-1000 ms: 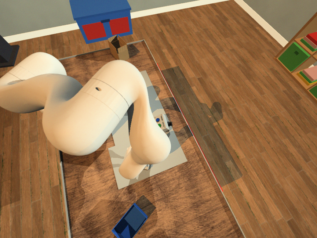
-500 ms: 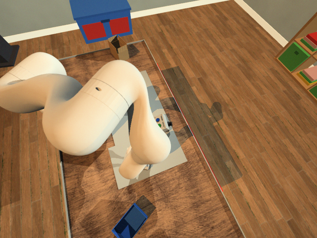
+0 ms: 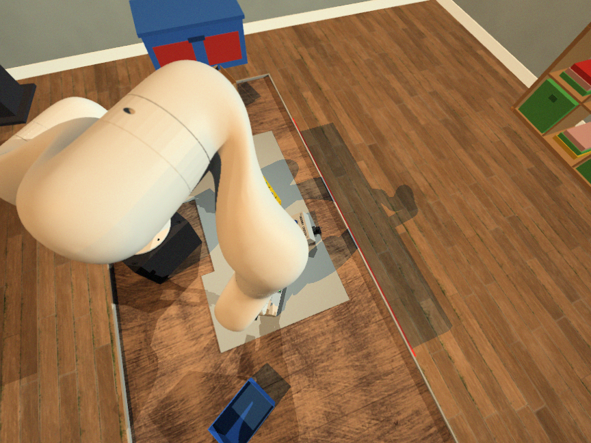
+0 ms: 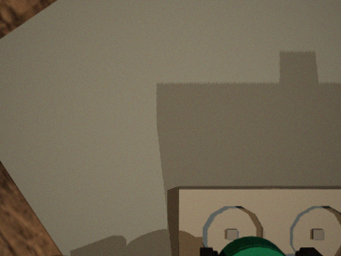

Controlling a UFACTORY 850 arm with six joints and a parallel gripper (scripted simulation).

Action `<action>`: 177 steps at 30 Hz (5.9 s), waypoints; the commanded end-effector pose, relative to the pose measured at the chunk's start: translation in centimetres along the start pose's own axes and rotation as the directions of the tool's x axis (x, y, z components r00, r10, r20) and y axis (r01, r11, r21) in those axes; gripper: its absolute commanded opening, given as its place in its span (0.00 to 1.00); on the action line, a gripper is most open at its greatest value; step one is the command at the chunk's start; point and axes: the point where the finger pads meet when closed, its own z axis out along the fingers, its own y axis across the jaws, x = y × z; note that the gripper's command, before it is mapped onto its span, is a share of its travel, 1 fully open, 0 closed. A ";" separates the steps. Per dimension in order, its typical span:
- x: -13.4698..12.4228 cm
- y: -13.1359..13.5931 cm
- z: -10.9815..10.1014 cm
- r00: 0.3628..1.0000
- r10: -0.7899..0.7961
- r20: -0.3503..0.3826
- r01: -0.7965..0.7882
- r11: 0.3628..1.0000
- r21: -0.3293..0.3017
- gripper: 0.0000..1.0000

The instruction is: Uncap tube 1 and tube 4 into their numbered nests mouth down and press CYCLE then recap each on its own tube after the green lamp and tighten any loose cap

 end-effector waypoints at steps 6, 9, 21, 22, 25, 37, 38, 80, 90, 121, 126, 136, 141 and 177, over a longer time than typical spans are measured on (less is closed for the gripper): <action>0.0 0.0 -4.4 1.000 0.000 0.000 0.000 1.000 0.001 0.00; 0.0 0.0 -5.9 1.000 0.000 0.001 0.000 1.000 0.001 0.00; 0.1 0.8 -8.3 0.997 0.083 0.001 -0.083 0.997 0.001 0.00; 0.2 1.6 -8.3 0.986 0.166 0.001 -0.166 0.986 0.001 0.00; 0.5 3.3 -8.3 0.981 0.196 0.001 -0.196 0.981 0.001 0.00; 1.7 9.8 -8.3 0.981 0.196 0.000 -0.196 0.981 0.000 0.00; 1.7 9.8 -8.3 0.981 0.196 0.000 -0.196 0.981 0.000 0.00; 5.8 32.8 -8.3 0.981 0.196 0.000 -0.196 0.981 0.000 0.00; 6.6 37.5 -8.3 0.981 0.196 0.000 -0.196 0.981 -0.001 0.00; 6.6 37.6 -5.8 0.981 0.196 0.000 -0.196 0.981 0.000 0.00; 6.6 37.6 -5.8 0.981 0.196 0.000 -0.196 0.981 0.000 0.00; 6.6 37.6 -5.4 0.981 0.196 0.000 -0.196 0.981 0.000 0.00; 6.6 37.6 -5.2 0.981 0.196 0.000 -0.196 0.981 0.000 0.00; 6.6 37.6 -4.8 0.981 0.196 0.000 -0.196 0.981 0.000 0.46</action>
